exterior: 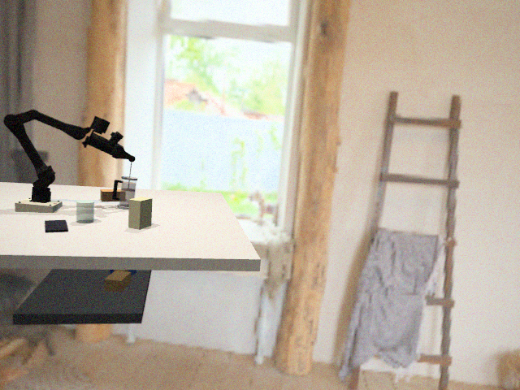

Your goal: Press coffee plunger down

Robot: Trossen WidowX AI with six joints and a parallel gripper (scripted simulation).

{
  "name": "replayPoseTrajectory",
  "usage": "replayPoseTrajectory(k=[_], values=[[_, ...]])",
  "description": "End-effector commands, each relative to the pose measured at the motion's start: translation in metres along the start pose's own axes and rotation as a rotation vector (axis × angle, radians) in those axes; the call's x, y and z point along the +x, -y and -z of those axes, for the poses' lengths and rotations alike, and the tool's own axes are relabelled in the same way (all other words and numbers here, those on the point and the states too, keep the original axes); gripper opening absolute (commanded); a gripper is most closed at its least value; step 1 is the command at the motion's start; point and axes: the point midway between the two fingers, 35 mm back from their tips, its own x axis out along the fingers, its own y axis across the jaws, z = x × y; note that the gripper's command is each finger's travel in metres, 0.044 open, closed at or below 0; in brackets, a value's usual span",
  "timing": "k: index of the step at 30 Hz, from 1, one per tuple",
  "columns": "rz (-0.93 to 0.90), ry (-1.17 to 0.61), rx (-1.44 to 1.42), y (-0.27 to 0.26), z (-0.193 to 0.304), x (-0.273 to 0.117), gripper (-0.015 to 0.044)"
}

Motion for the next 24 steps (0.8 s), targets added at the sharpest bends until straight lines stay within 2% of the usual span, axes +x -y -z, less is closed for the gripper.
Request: replayPoseTrajectory(k=[1, 24], values=[[0.001, -0.104, 0.01, 0.0, 0.04, 0.013, 0.0121], [0.001, -0.103, 0.01, -0.001, 0.049, 0.031, 0.0121]])
